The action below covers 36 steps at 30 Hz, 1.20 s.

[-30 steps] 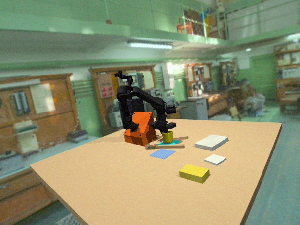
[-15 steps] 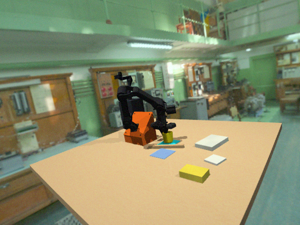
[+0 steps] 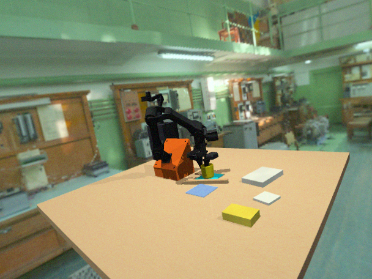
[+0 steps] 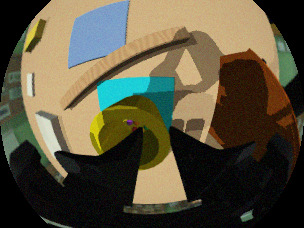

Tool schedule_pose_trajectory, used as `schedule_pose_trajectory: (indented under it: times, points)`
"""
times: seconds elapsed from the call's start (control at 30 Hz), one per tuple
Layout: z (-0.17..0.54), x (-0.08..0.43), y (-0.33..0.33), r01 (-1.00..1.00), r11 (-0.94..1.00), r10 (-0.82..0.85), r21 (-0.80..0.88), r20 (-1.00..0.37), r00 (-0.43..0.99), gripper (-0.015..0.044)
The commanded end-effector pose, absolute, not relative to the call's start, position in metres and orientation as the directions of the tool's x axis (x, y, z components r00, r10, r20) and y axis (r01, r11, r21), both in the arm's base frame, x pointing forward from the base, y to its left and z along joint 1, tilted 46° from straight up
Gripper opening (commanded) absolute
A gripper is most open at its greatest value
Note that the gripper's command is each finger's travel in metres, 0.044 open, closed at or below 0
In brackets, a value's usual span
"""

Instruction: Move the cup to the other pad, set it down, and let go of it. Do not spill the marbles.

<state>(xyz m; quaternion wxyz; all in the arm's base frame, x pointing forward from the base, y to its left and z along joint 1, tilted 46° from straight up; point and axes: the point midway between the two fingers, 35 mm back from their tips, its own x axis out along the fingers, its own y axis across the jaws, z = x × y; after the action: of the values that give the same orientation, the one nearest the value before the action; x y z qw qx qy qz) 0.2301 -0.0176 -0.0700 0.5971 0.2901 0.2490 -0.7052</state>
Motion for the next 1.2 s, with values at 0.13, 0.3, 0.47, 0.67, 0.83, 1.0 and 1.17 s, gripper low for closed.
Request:
schedule_pose_trajectory:
  times: [0.13, 0.3, 0.47, 0.67, 0.83, 1.0, 1.17]
  points:
    - [-0.063, 0.232, -0.010, 0.986, -0.164, -0.696, -0.003, -0.708, -0.118, 0.0147]
    - [-0.058, 0.234, -0.004, 0.987, -0.163, -0.696, -0.004, -0.708, -0.118, 0.0147]
    - [-0.052, 0.235, 0.002, 0.987, -0.163, -0.696, -0.005, -0.708, -0.118, 0.0147]
    - [-0.045, 0.235, 0.009, 0.987, -0.162, -0.697, -0.006, -0.707, -0.118, 0.0147]
    - [-0.039, 0.236, 0.014, 0.987, -0.161, -0.698, -0.006, -0.706, -0.119, 0.0147]
    - [-0.035, 0.236, 0.018, 0.987, -0.161, -0.698, -0.007, -0.706, -0.119, 0.0147]
    - [-0.039, 0.235, 0.015, 0.988, -0.157, -0.702, -0.011, -0.702, -0.120, 0.0252]
